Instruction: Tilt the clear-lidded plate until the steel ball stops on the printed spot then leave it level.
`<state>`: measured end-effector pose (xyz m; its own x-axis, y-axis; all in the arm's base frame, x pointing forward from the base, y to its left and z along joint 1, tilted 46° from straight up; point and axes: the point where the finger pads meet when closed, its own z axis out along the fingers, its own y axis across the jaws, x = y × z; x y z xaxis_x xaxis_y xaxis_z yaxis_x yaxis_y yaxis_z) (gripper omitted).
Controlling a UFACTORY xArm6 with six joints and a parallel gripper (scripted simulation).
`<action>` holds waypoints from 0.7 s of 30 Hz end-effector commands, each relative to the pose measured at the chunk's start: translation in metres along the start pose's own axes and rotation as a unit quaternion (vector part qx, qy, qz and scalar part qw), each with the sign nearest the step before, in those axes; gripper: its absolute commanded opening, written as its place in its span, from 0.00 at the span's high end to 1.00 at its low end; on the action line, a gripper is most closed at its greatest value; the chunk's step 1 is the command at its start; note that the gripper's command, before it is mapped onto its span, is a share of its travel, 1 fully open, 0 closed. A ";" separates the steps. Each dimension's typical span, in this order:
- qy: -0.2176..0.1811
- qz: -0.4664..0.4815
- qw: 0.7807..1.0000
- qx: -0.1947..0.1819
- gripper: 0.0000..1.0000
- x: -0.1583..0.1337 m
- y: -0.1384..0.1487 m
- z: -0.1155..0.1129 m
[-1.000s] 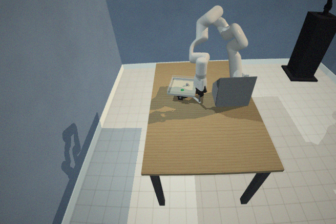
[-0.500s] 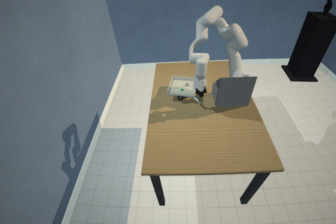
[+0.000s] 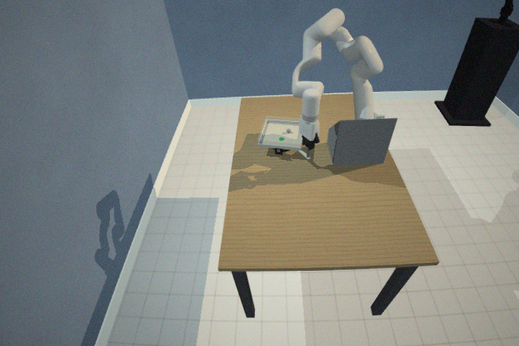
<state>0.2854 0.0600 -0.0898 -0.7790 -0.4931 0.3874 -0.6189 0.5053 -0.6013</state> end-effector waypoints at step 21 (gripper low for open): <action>-0.002 0.001 1.000 0.000 1.00 -0.002 0.001 0.001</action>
<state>0.2858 0.0594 -0.0921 -0.7789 -0.4936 0.3870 -0.6189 0.5049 -0.6017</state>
